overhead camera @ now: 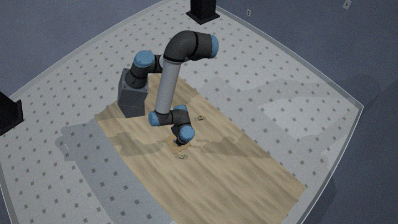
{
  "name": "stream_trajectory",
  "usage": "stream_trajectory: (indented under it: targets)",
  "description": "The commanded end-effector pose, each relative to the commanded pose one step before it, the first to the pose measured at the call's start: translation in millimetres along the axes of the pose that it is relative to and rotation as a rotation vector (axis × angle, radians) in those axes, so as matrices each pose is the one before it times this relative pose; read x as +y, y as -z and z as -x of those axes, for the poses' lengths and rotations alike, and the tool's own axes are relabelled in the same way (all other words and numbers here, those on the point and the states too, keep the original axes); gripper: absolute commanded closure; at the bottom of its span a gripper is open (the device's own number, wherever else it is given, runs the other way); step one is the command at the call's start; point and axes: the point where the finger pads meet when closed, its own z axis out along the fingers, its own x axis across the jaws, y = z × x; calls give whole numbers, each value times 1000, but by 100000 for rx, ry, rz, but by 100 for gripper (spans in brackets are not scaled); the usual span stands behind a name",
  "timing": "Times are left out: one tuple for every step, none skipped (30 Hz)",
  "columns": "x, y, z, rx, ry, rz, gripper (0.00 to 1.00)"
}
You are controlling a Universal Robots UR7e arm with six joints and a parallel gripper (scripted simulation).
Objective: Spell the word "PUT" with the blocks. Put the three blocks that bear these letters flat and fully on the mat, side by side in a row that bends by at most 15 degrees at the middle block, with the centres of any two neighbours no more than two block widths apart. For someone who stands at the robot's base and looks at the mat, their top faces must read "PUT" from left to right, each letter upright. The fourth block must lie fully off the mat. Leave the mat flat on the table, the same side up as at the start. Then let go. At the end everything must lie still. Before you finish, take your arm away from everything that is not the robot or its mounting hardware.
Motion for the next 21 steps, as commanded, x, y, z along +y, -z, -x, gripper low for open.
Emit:
stream_trajectory:
  targets:
    - [812, 960, 1547, -116, -110, 183, 0]
    - [0, 0, 0, 0, 0, 0, 0]
    - [0, 0, 0, 0, 0, 0, 0]
    - [0, 0, 0, 0, 0, 0, 0]
    - [0, 0, 0, 0, 0, 0, 0]
    - [0, 0, 0, 0, 0, 0, 0]
    - [0, 0, 0, 0, 0, 0, 0]
    - [0, 0, 0, 0, 0, 0, 0]
    - [0, 0, 0, 0, 0, 0, 0]
    - [0, 0, 0, 0, 0, 0, 0]
    - [382, 115, 187, -12, 9, 24, 0]
    - [1673, 335, 959, -21, 8, 43, 0]
    - [2116, 301, 1517, 29, -47, -47, 0]
    - [3851, 959, 2512, -6, -32, 24, 0]
    - [5410, 1197, 3168, -7, 14, 0, 0]
    - [6786, 1519, 3998, -8, 0, 0, 0]
    - [7828, 1776, 4649, -9, 0, 0, 0]
    - [8443, 1945, 5059, -9, 0, 0, 0]
    - [0, 0, 0, 0, 0, 0, 0]
    - [0, 0, 0, 0, 0, 0, 0]
    - [8598, 2008, 5169, 1, 0, 6, 0]
